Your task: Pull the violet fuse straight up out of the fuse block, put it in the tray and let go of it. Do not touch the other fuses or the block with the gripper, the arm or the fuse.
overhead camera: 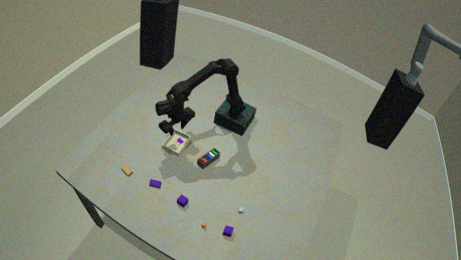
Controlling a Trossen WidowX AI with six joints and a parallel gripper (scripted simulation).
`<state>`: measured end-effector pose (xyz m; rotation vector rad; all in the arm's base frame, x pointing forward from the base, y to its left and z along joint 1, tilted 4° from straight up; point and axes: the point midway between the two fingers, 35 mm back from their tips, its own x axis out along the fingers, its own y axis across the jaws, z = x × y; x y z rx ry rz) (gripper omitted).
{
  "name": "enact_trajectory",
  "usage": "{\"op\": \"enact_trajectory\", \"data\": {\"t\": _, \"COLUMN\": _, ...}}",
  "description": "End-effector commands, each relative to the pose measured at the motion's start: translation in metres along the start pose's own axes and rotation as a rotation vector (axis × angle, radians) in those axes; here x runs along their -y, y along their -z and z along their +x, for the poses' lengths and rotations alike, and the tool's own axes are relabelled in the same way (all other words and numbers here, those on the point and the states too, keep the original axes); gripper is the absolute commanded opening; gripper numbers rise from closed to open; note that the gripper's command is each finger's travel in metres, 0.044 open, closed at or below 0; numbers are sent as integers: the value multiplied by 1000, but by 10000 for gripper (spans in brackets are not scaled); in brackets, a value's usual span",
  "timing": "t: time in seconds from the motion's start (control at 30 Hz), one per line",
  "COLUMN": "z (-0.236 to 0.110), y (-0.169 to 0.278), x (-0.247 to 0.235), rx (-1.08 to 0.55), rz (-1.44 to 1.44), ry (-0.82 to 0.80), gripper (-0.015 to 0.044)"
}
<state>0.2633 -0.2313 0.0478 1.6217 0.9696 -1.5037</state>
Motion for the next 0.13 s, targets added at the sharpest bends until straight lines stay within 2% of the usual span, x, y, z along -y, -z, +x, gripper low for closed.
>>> {"op": "enact_trajectory", "data": {"t": 0.0, "z": 0, "y": 0, "x": 0, "rx": 0, "rz": 0, "ry": 0, "gripper": 330}}
{"op": "enact_trajectory", "data": {"t": 0.1, "z": 0, "y": 0, "x": 0, "rx": 0, "rz": 0, "ry": 0, "gripper": 330}}
